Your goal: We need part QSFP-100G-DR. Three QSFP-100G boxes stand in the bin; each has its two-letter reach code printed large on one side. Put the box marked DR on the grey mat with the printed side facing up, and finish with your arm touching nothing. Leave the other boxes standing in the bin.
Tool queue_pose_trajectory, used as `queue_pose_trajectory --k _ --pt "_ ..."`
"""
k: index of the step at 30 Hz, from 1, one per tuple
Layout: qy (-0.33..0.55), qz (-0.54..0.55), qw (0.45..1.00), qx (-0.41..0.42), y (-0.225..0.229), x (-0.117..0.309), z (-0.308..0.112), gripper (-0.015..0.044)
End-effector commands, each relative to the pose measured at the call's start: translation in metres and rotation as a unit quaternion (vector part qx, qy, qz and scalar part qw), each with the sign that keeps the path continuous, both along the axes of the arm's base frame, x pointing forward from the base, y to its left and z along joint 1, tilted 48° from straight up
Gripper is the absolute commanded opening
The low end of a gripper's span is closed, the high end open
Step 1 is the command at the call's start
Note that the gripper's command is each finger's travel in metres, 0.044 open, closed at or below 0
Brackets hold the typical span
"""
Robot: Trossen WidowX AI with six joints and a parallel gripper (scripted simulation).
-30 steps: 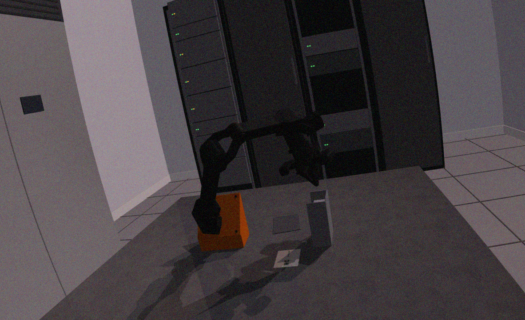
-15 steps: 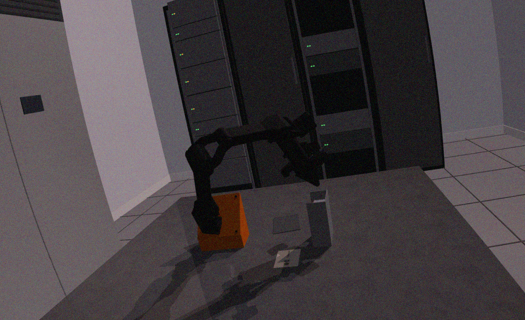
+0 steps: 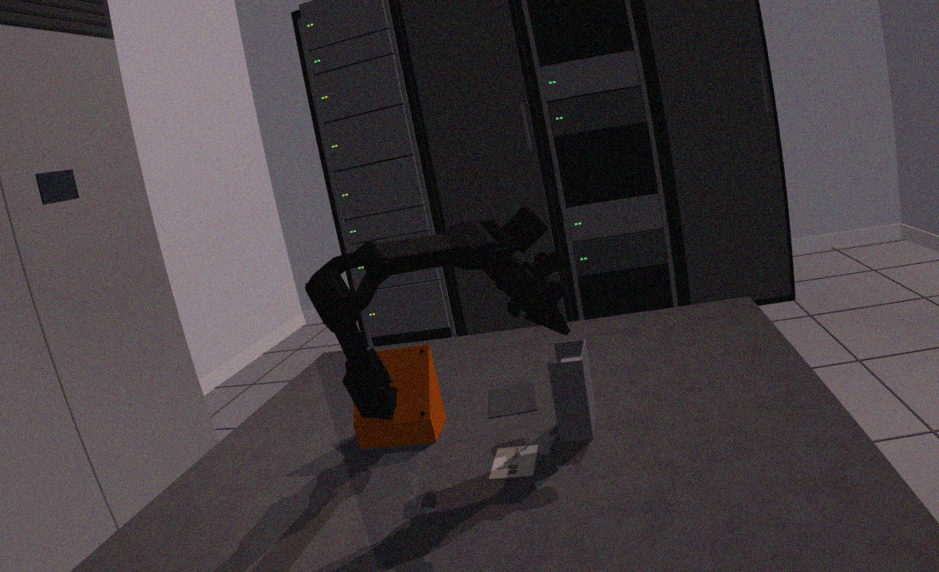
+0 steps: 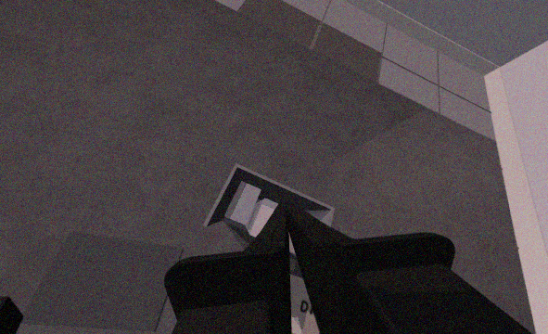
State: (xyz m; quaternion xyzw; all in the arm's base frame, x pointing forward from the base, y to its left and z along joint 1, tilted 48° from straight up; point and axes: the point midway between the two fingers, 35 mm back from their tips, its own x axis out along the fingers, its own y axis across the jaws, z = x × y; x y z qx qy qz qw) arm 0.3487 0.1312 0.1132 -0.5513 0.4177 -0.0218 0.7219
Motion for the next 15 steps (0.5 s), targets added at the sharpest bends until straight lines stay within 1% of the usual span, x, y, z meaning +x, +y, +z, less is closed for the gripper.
queue_pose_trajectory --k 1,15 --pt "-0.041 -0.016 0.999 0.028 -0.005 -0.004 0.004 0.0000" --pt "-0.169 -0.064 0.975 0.128 -0.020 -0.016 0.014 0.0000"
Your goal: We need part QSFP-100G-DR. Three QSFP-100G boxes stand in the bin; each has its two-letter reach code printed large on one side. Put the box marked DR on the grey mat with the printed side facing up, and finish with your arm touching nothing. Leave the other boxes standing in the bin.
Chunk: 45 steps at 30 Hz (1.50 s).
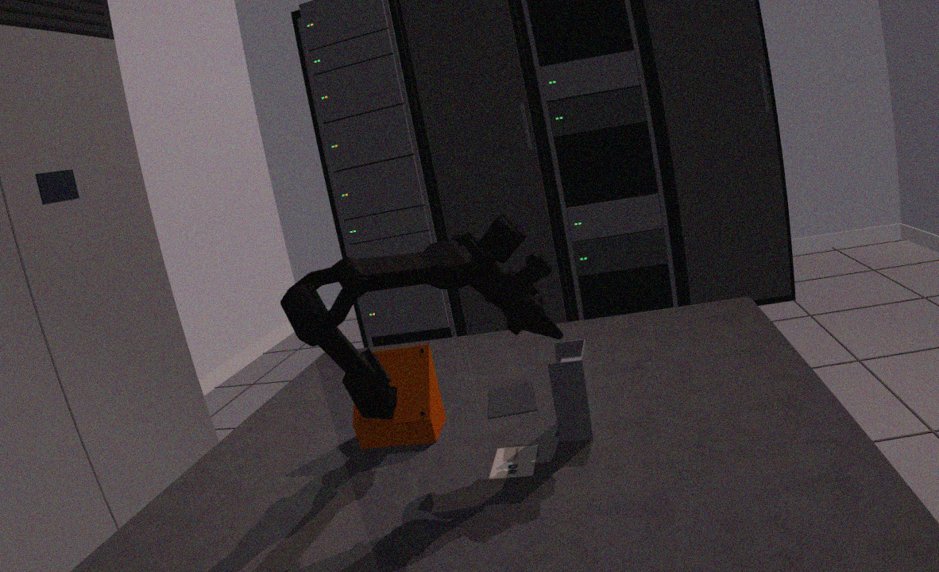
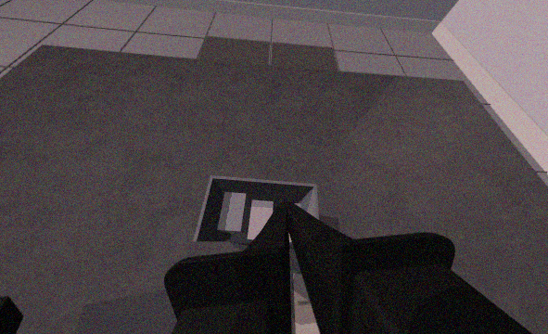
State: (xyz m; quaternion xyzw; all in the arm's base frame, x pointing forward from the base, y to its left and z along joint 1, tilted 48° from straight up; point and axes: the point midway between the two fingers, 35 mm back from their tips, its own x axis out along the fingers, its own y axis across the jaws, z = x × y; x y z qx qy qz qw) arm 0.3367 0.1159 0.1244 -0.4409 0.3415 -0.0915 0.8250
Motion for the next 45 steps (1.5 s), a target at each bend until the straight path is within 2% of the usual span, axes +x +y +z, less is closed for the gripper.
queue_pose_trajectory --k 1,11,25,45 --pt "-0.040 -0.016 0.999 0.031 -0.006 -0.005 0.004 0.0000" --pt "-0.071 -0.027 0.995 0.058 -0.011 -0.009 0.006 0.0000" --pt "-0.072 -0.027 0.995 0.057 -0.049 -0.003 -0.029 0.0000" --pt "-0.072 -0.027 0.995 0.057 -0.055 -0.003 -0.034 0.0000"
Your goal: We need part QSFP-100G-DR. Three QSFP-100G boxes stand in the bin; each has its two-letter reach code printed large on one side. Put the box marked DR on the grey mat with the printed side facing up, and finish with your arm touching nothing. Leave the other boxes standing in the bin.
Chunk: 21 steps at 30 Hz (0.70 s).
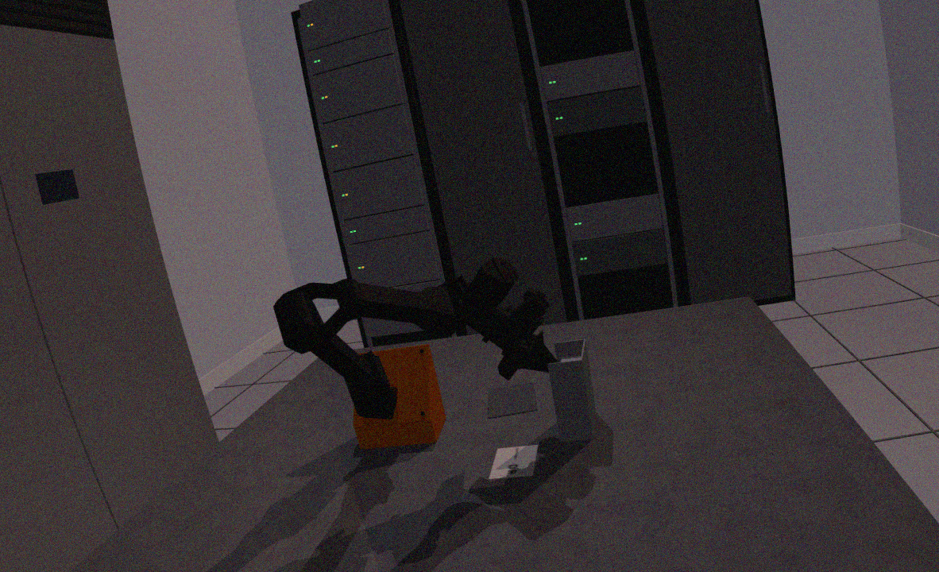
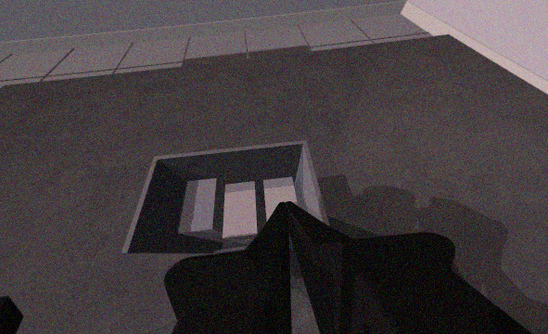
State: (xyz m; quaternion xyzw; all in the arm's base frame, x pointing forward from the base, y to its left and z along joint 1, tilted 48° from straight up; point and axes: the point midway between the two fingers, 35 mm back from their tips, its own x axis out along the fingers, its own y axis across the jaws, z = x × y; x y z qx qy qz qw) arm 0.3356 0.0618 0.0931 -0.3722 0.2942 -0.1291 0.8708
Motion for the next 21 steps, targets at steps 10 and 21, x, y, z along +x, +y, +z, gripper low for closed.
queue_pose_trajectory --k 10,21 --pt "0.006 0.002 1.000 -0.003 -0.001 -0.008 -0.003 0.0000" --pt "0.006 0.002 1.000 -0.003 -0.002 -0.013 -0.004 0.0000"
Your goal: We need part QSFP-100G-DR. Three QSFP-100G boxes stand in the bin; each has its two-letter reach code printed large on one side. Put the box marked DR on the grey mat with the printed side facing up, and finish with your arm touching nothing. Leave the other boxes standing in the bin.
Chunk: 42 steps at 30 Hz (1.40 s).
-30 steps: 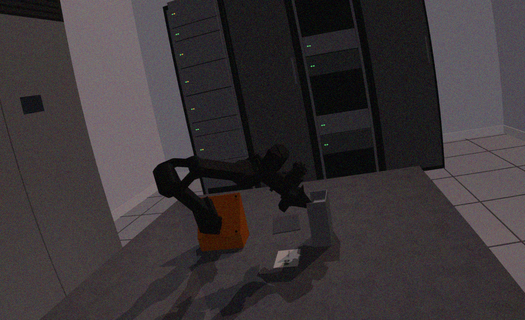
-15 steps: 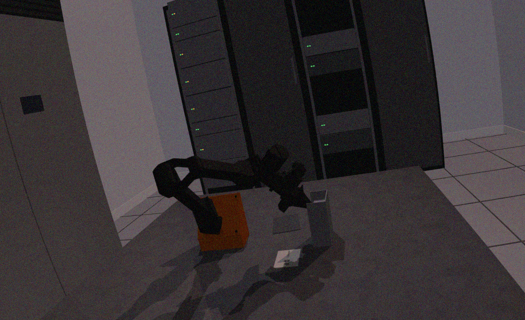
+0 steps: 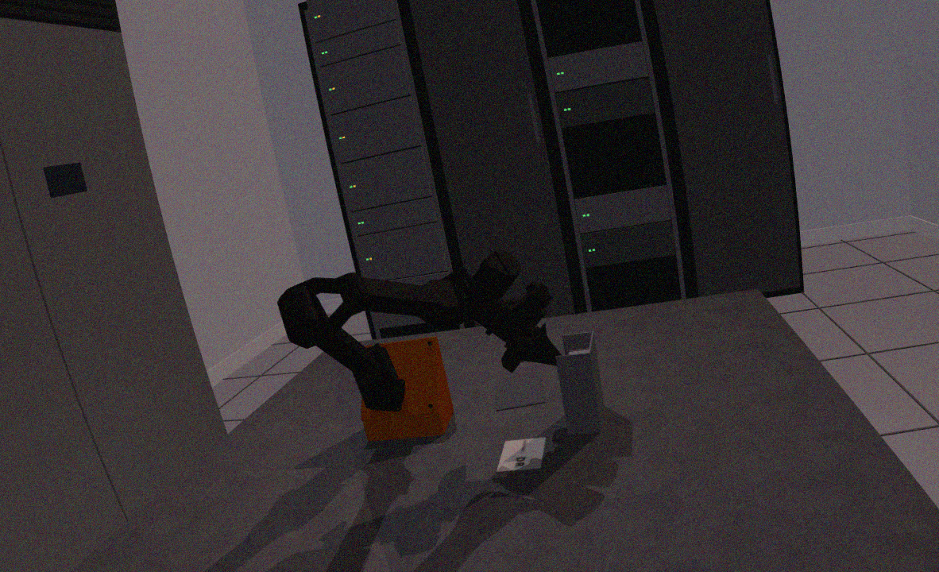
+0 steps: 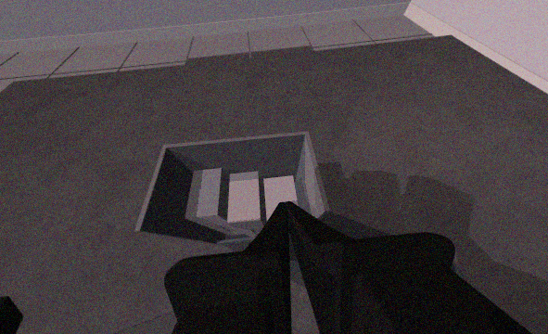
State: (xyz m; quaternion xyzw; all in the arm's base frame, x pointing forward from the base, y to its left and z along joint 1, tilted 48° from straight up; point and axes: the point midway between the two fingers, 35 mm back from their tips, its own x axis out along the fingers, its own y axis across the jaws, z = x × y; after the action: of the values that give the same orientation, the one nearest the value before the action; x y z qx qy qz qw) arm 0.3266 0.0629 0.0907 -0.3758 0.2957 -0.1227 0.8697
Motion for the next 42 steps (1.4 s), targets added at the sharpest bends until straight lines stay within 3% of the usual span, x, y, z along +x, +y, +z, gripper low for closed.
queue_pose_trajectory --k 1,42 --pt "0.002 -0.004 1.000 -0.002 -0.003 -0.005 -0.002 0.0000" --pt "0.002 -0.004 1.000 -0.002 -0.008 -0.024 -0.007 0.0000"
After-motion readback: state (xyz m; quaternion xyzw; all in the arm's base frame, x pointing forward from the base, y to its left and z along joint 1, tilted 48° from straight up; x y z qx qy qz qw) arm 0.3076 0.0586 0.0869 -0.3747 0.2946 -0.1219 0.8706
